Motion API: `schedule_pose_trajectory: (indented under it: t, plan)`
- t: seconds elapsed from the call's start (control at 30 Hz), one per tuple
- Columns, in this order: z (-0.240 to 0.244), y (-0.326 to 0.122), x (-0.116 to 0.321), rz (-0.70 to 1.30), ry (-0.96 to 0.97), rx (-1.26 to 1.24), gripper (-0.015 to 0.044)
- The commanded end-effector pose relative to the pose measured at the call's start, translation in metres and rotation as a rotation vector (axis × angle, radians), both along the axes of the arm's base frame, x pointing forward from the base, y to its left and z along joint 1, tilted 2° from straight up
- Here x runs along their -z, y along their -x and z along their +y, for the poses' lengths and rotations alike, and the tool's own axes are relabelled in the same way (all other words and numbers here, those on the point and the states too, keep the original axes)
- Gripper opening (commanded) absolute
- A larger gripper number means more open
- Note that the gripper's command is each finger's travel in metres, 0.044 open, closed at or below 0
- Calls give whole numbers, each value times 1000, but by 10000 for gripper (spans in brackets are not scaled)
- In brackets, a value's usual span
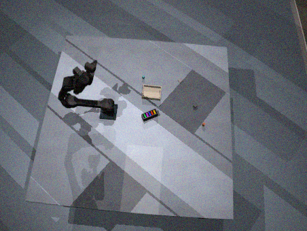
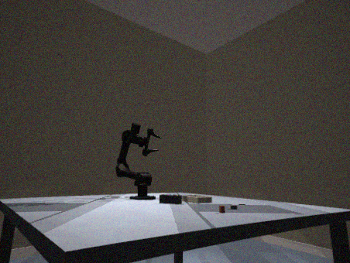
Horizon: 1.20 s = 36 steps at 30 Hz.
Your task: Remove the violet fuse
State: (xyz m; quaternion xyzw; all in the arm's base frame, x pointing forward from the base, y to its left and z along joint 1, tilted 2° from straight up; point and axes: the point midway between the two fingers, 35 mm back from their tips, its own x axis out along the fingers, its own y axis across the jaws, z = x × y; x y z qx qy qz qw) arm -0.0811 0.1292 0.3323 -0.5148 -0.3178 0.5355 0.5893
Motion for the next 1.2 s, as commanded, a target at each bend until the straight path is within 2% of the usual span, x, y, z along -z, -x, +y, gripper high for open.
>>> schedule_pose_trajectory:
  t: [0.0, 0.2, 0.4, 0.6, 0.8, 1.0, 1.17]
  plan:
    - [0, -3, 0, 4, 4, 6, 374]
    - [-4, -95, 0, 132, 158, 176, 216]
    - [-17, -190, 30, 268, 379, 329, 64]
    - [-38, -268, 83, 393, 642, 426, 64]
    - [-70, -324, 152, 502, 941, 465, 64]
    - [-106, -352, 226, 602, 1248, 430, 64]
    - [-109, -352, 234, 613, 1283, 421, 64]
